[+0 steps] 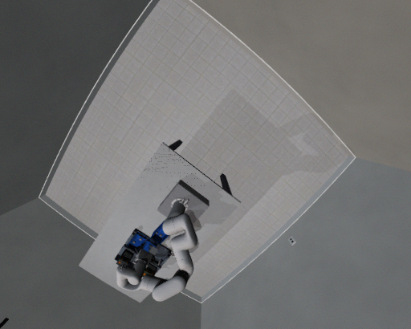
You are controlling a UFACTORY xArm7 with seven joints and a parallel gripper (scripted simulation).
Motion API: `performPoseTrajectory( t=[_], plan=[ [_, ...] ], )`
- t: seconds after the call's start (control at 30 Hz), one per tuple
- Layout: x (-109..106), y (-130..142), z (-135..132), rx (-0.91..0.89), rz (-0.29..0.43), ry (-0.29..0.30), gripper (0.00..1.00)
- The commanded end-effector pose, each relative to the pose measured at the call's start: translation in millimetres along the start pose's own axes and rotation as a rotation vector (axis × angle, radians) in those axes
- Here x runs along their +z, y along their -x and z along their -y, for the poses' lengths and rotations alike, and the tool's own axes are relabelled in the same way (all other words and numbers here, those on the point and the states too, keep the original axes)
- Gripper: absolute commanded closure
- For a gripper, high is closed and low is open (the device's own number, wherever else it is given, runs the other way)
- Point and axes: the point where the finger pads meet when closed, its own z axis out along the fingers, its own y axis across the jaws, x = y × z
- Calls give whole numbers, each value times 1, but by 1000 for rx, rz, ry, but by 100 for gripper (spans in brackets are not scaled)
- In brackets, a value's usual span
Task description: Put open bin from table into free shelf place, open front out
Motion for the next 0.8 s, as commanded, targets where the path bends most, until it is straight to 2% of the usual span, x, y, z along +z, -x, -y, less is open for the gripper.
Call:
performPoseTrajectory(
  t=[0.0,0.37,0.53,0.77],
  plan=[
    [-2,0,0,0,3,0,0],
    [-2,0,0,0,3,0,0],
    [53,0,0,0,3,0,0],
    [53,0,0,0,3,0,0]
  ],
)
